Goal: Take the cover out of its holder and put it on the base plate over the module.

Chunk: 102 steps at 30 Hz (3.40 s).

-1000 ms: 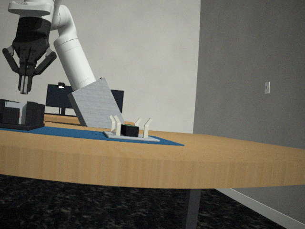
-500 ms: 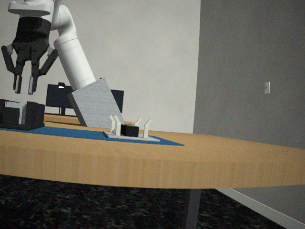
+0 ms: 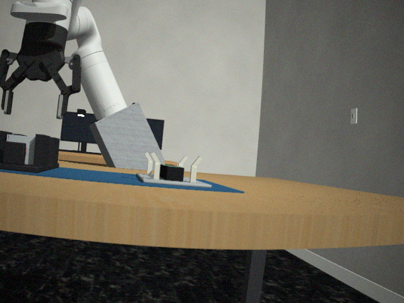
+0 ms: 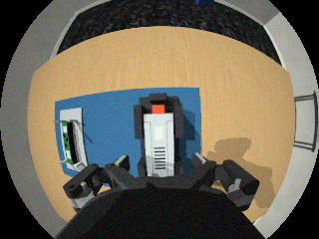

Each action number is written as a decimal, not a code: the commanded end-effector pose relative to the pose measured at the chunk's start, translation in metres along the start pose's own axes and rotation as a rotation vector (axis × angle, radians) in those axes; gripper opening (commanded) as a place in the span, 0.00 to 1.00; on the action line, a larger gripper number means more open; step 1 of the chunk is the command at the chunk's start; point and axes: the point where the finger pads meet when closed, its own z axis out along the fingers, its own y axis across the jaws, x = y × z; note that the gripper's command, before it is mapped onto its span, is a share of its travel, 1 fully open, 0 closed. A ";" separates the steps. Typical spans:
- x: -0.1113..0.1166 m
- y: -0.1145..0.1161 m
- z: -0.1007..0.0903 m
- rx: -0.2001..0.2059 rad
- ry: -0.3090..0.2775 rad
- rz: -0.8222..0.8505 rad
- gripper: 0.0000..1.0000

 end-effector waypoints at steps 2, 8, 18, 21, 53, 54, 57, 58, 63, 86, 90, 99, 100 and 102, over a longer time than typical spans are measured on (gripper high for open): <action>0.000 0.000 0.000 0.000 0.001 0.000 1.00; 0.000 0.000 0.000 0.000 0.001 0.000 1.00; 0.003 -0.001 0.024 0.001 0.007 -0.001 1.00; 0.004 -0.001 0.039 0.002 0.011 -0.002 1.00; 0.006 -0.001 0.058 0.003 0.014 -0.002 1.00; 0.006 -0.001 0.057 0.003 0.014 -0.002 1.00; 0.006 -0.001 0.057 0.002 0.014 -0.002 1.00; 0.006 -0.001 0.057 0.002 0.014 -0.002 1.00; 0.006 -0.001 0.057 0.002 0.014 -0.002 1.00; 0.006 -0.001 0.056 0.002 0.014 -0.002 0.70; 0.006 -0.001 0.056 0.002 0.014 -0.002 0.70; 0.006 -0.001 0.056 0.002 0.014 -0.002 0.70; 0.006 -0.001 0.056 0.002 0.014 -0.002 0.70; 0.006 -0.001 0.056 0.002 0.014 -0.002 0.70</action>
